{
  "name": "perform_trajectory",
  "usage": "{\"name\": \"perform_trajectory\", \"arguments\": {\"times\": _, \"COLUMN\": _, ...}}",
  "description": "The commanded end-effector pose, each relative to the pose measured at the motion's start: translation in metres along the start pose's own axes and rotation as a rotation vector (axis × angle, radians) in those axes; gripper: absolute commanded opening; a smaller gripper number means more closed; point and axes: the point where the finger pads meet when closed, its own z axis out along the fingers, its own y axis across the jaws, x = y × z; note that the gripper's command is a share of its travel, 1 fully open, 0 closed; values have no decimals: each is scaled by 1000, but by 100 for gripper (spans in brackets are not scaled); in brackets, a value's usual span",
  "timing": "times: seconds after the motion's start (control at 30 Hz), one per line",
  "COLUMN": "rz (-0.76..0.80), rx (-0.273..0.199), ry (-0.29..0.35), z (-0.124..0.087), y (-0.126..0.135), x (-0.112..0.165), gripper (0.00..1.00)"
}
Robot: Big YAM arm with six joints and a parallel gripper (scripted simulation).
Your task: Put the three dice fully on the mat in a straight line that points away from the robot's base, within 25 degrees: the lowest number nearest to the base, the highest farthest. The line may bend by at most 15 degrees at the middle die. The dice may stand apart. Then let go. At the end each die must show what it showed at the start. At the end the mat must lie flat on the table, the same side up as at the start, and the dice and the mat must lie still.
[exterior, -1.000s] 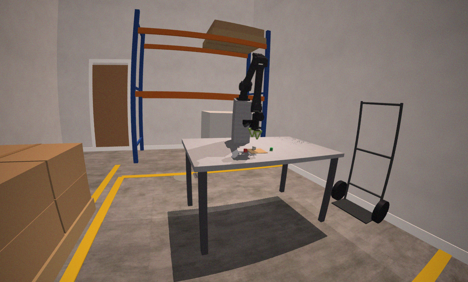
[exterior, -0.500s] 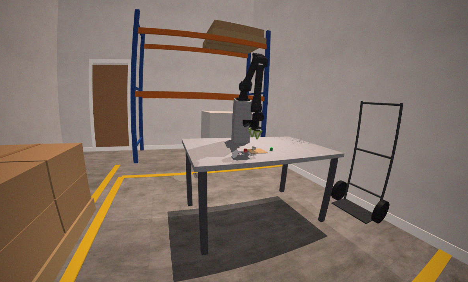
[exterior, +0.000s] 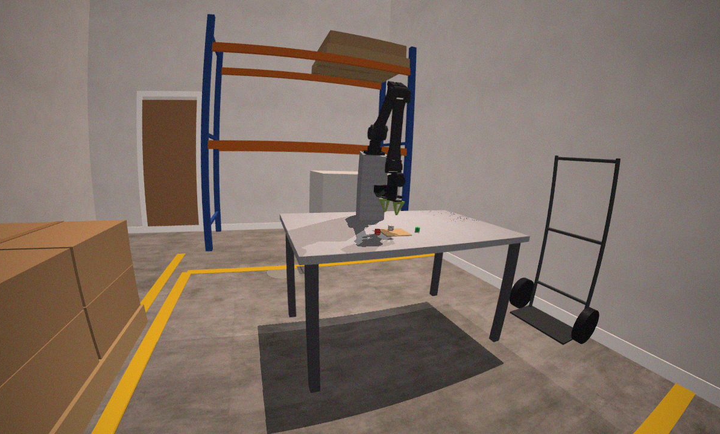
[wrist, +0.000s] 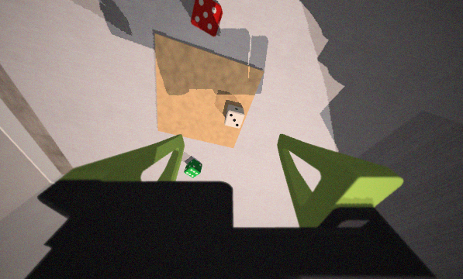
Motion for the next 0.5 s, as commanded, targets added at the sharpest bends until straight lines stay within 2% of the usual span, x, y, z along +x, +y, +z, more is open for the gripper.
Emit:
{"name": "perform_trajectory", "arguments": {"times": 0.0, "rz": -190, "rx": 16, "ry": 6, "z": 5, "y": -4, "x": -6, "gripper": 100}}
{"name": "perform_trajectory", "arguments": {"times": 0.33, "rz": -519, "rx": 14, "ry": 9, "z": 6, "y": 1, "x": -18, "gripper": 100}}
{"name": "perform_trajectory", "arguments": {"times": 0.43, "rz": -539, "rx": 14, "ry": 9, "z": 7, "y": 1, "x": -19, "gripper": 100}}
{"name": "perform_trajectory", "arguments": {"times": 0.47, "rz": -613, "rx": 13, "ry": 10, "z": 7, "y": 2, "x": -21, "gripper": 100}}
